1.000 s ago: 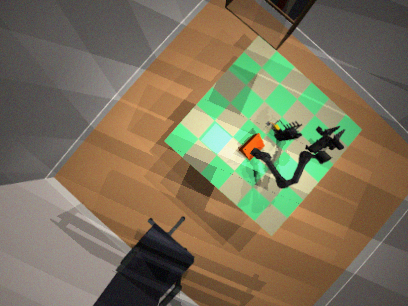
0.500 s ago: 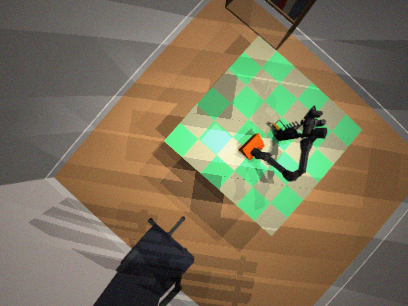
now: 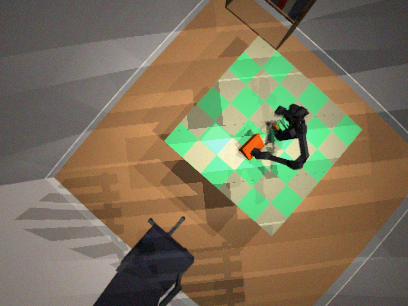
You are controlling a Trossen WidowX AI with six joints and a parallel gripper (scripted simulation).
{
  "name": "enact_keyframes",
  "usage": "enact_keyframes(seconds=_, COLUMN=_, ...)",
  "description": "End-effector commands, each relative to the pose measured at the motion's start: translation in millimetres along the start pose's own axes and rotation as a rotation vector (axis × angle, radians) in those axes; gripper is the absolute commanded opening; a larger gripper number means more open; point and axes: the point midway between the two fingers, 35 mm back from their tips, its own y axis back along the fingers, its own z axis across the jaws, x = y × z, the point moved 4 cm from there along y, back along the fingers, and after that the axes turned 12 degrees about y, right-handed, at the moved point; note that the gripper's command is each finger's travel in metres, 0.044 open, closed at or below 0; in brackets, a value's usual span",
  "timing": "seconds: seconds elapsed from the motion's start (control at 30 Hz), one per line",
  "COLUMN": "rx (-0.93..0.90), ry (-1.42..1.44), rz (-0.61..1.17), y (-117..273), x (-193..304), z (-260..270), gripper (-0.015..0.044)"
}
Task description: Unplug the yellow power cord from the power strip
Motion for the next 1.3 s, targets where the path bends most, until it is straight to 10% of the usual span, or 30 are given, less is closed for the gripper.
enact_keyframes(seconds=0.0, rx=-0.01, ry=0.238, rz=0.164, y=-17.5, x=19.4, z=10.9, gripper=0.016)
enact_keyframes(seconds=0.33, rx=-0.282, ry=1.009, rz=0.72, y=-41.3, x=90.6, z=9.9, gripper=0.016)
enact_keyframes(seconds=1.27, rx=-0.282, ry=1.01, rz=0.721, y=-27.0, x=103.1, z=-10.3, gripper=0.016)
